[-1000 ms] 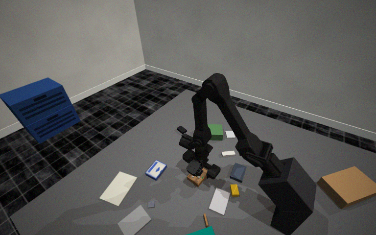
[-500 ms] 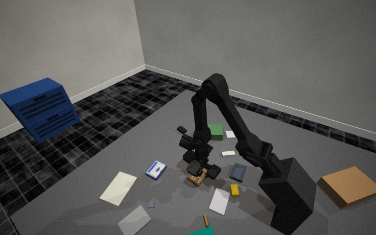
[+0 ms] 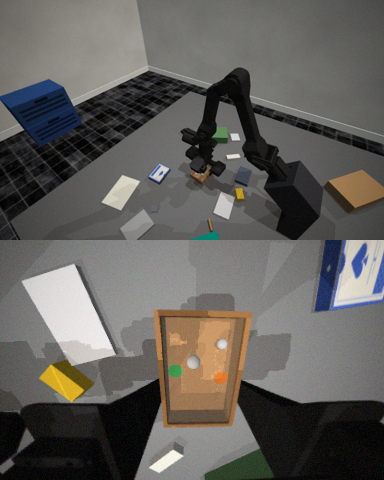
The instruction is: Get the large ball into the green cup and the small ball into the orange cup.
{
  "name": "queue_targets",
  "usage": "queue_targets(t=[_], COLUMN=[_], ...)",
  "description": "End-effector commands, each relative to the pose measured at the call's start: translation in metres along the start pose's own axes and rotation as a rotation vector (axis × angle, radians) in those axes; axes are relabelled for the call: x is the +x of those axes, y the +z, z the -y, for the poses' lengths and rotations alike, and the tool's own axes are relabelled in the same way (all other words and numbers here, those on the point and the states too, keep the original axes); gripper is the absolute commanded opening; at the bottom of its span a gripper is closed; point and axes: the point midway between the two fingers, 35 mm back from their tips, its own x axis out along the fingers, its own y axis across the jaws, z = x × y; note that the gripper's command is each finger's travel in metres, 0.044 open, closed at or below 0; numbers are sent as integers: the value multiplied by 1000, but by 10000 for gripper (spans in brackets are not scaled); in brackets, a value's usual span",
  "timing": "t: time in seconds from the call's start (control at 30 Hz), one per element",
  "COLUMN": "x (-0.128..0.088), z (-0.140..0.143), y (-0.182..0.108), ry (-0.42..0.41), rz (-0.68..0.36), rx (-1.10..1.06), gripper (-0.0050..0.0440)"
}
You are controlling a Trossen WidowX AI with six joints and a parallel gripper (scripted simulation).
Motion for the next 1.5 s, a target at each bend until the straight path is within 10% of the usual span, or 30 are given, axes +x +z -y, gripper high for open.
queue_targets(t=[0.0, 1.47], x=[-10, -2], z=[-4, 0], y=[-1, 0], ry=[7, 7], rz=[-3, -1], rx=[2, 0], gripper=[0, 0])
